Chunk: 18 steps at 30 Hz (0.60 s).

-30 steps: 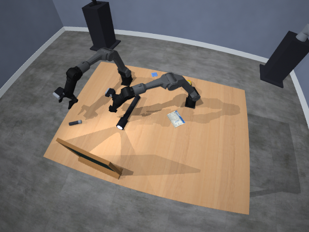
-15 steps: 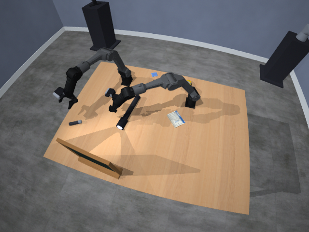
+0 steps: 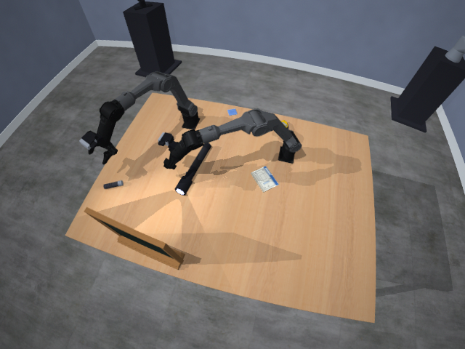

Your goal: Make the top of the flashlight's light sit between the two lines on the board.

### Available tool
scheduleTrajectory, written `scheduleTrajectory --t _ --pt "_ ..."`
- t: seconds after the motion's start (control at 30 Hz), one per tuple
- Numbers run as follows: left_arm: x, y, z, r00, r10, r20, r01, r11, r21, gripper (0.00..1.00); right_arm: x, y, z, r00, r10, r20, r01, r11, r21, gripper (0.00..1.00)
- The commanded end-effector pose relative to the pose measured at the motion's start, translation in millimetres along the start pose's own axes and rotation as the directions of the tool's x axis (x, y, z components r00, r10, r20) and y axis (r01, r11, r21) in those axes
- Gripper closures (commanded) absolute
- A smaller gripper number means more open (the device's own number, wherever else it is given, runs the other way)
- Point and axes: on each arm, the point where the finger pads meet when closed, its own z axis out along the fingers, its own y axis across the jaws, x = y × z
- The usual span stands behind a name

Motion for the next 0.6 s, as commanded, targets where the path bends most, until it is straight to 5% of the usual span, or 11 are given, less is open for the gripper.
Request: scheduleTrajectory --t 0.0,0.4,0.57 --pt "0.1 -1.3 -0.1 1.000 -0.010 -0.004 0.010 1.000 -0.001 0.00 -0.3 1.1 -2.7 1.000 0.000 0.005 0.000 1.000 -0.002 0.00" --pt "24.6 -18.6 9.7 0.953 -0.271 -0.134 0.263 0.962 -0.073 0.00 14.7 33.5 -30.7 0.999 -0.001 0.037 0.004 0.998 -0.070 0.00" --pt "26.1 -19.6 10.1 0.948 -0.287 -0.140 0.278 0.957 -0.080 0.00 17.6 37.2 -34.0 0.999 -0.001 0.040 0.004 0.997 -0.078 0.00"
